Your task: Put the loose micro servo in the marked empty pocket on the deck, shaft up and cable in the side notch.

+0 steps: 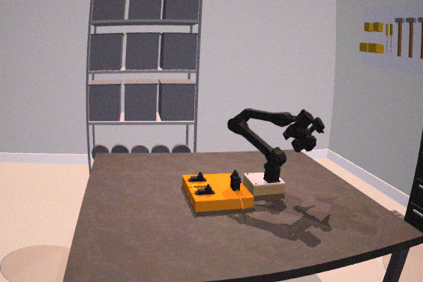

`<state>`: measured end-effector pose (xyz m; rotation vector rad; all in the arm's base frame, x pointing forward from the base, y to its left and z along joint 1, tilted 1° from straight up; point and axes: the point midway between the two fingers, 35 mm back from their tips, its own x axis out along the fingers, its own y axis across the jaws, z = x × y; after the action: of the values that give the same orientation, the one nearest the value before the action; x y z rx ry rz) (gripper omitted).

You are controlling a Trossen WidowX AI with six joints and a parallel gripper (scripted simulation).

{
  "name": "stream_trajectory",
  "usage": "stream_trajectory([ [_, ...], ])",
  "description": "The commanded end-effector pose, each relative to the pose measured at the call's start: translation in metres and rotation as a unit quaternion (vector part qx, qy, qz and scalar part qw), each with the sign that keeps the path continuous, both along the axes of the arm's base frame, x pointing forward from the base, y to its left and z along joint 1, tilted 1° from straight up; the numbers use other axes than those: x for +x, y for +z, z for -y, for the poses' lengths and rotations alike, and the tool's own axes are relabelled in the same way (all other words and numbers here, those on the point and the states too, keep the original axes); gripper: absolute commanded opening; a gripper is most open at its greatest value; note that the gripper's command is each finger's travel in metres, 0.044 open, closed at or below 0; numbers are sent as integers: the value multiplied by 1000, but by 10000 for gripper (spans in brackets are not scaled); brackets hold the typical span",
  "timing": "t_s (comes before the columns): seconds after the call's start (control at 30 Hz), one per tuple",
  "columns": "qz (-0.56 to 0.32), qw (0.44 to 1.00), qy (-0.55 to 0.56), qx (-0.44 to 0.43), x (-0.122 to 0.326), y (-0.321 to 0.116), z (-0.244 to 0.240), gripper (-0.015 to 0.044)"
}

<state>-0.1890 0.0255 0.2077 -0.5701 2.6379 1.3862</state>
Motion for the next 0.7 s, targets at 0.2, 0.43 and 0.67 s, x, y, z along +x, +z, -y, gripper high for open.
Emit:
stream_trajectory([
  [0.2,6,999,-24,22,0,-2,-12,440],
  [0.43,33,989,-93,106,8,-8,-52,440],
  [0.67,85,965,-159,191,28,-16,-95,440],
])
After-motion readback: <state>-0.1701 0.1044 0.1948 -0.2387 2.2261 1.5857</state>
